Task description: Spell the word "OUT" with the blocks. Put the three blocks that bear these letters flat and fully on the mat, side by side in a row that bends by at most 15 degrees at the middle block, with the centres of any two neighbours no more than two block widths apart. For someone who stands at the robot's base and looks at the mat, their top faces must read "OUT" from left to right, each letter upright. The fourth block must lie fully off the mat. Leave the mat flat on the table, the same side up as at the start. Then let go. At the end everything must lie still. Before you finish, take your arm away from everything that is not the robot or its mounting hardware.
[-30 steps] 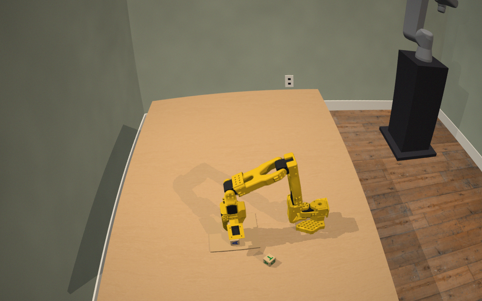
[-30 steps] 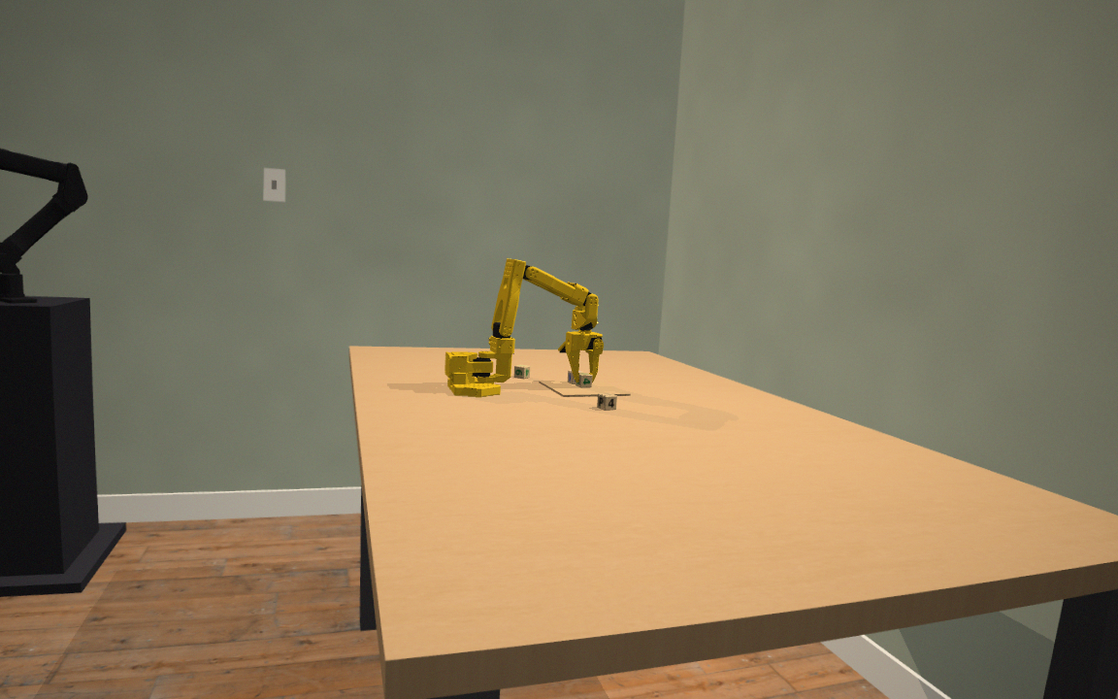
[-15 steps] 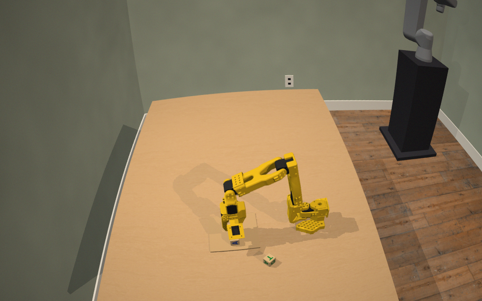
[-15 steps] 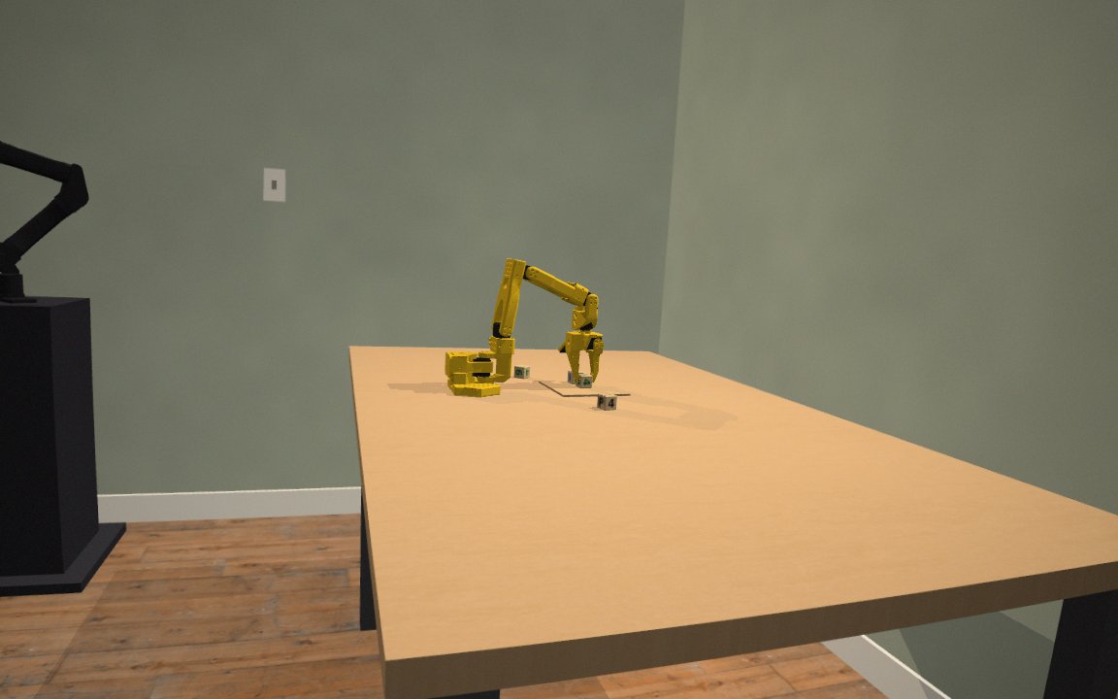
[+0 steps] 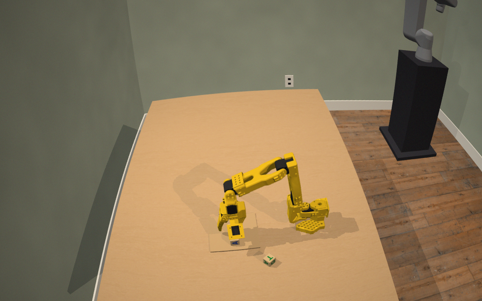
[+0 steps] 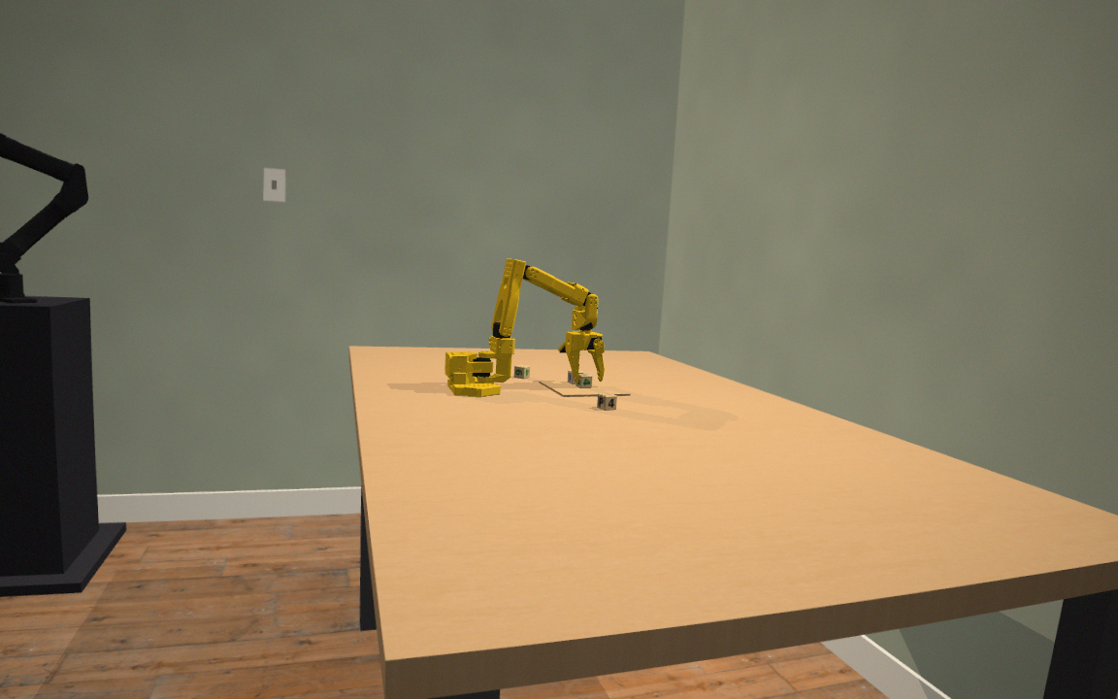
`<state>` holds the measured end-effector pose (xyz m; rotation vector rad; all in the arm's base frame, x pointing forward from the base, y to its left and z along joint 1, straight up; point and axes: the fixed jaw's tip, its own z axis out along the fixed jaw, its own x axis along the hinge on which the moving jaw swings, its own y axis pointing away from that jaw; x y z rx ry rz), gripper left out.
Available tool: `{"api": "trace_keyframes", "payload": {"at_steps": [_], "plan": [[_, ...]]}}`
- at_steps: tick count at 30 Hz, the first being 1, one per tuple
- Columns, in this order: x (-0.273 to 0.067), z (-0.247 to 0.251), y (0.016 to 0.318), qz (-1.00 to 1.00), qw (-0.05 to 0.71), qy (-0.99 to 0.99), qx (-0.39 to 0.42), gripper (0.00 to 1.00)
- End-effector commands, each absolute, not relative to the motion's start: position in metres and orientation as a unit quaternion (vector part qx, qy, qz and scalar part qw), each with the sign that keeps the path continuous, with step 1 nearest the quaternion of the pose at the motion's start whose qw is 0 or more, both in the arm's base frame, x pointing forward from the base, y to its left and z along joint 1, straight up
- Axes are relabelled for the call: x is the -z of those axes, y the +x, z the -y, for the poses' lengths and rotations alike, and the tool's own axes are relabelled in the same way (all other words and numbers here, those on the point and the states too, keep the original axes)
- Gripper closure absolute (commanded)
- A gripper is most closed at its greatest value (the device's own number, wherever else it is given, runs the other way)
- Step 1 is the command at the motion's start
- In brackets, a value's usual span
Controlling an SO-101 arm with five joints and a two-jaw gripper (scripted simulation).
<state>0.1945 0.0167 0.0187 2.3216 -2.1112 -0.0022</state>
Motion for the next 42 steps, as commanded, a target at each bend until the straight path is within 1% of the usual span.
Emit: {"api": "trace_keyframes", "payload": {"at_steps": [1,14,33,42], "plan": [[-0.029,-0.017,0.204,0.673,-0.025,0.739,-0.023,0.68],[-0.033,-0.017,0.204,0.673,-0.025,0.739,-0.023,0.67],[-0.084,-0.017,0.201,0.673,-0.025,0.739,-0.023,0.67],[-0.09,-0.017,0.2,0.673,-0.025,0.739,-0.023,0.67]]}}
